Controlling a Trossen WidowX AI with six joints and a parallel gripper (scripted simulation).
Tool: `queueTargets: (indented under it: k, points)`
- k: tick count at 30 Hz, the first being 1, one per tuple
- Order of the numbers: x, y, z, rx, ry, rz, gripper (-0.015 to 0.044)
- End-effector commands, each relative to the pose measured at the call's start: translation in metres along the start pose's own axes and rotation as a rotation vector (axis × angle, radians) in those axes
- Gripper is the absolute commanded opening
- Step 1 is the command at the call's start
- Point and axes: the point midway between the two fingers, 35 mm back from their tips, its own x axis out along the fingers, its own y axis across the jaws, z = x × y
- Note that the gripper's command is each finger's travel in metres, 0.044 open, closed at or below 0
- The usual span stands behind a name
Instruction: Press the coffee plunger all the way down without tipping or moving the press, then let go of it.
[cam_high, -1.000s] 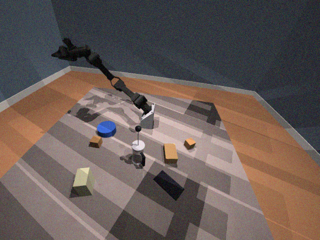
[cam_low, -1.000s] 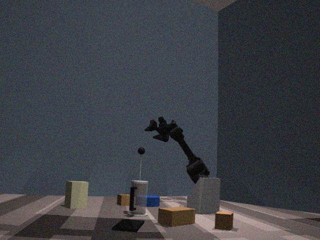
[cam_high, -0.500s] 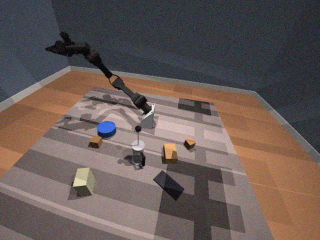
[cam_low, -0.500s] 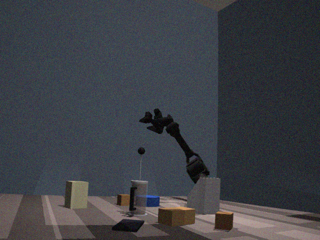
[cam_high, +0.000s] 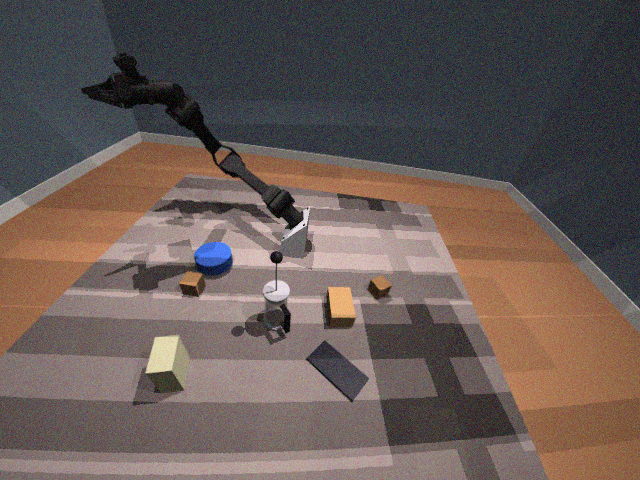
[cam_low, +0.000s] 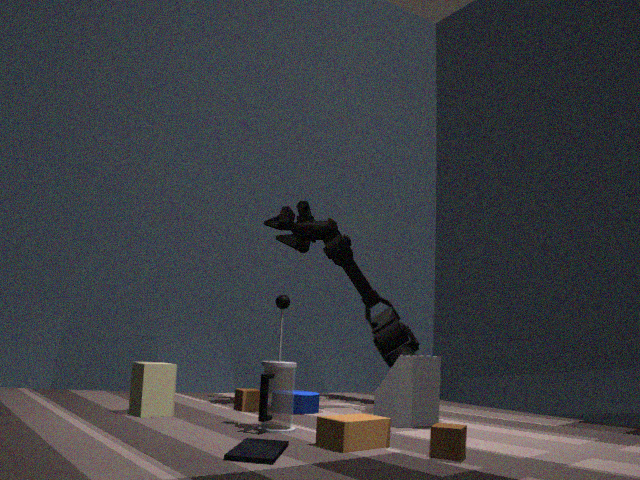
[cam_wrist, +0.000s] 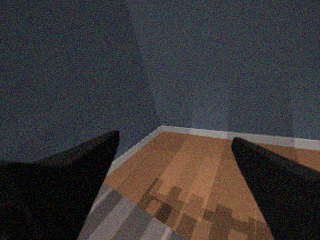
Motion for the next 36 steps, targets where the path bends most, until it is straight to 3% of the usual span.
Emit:
queueTargets:
  k: [1, 11, 21, 29, 36]
  points:
    - [-0.001, 0.038, -0.003, -0.006, 0.012, 0.077, 0.044]
    - [-0.035, 0.196, -0.036, -0.03, 0.13, 0.405, 0.044]
    - [-0.123, 0.327, -0.11, -0.141, 0.334, 0.679, 0.044]
    - [-0.215, 0.384, -0.198, -0.304, 0.529, 0.785, 0.044]
    - [-0.283, 0.387, -0.267, -0.474, 0.636, 0.798, 0.044]
